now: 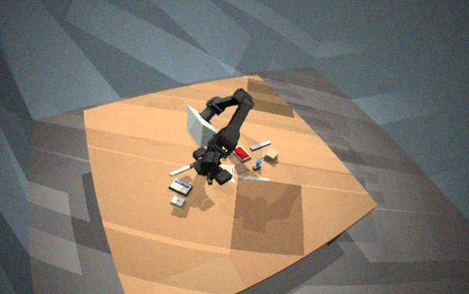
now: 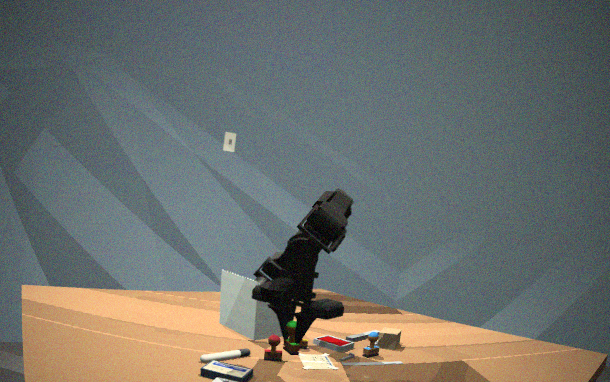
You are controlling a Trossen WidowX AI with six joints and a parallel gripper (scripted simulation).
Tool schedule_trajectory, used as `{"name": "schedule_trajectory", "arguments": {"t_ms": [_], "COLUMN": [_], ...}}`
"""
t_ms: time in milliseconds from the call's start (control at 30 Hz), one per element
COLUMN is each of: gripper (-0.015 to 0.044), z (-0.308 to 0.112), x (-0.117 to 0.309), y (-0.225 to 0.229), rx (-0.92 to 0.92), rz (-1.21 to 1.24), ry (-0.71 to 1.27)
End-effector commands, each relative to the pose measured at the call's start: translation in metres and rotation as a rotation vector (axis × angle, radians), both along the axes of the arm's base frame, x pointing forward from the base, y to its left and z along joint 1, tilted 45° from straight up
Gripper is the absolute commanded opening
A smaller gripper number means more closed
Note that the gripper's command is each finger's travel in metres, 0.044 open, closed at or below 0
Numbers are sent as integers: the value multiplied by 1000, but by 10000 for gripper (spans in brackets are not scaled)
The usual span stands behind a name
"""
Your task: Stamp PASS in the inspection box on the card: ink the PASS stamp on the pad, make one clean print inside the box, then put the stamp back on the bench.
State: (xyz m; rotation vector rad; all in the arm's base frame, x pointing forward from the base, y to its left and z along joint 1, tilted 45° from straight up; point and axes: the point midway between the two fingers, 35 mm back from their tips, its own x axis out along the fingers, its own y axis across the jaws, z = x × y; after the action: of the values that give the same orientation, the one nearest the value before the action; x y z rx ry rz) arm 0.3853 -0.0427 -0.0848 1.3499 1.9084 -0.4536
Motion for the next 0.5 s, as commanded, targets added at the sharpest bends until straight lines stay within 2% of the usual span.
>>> {"name": "schedule_trajectory", "arguments": {"t_ms": [0, 467], "gripper": [0, 0], "z": [-7, -24], "x": [-3, -6], "y": [7, 22], "rx": [5, 6], "rz": [-1, -1], "ry": [9, 9]}}
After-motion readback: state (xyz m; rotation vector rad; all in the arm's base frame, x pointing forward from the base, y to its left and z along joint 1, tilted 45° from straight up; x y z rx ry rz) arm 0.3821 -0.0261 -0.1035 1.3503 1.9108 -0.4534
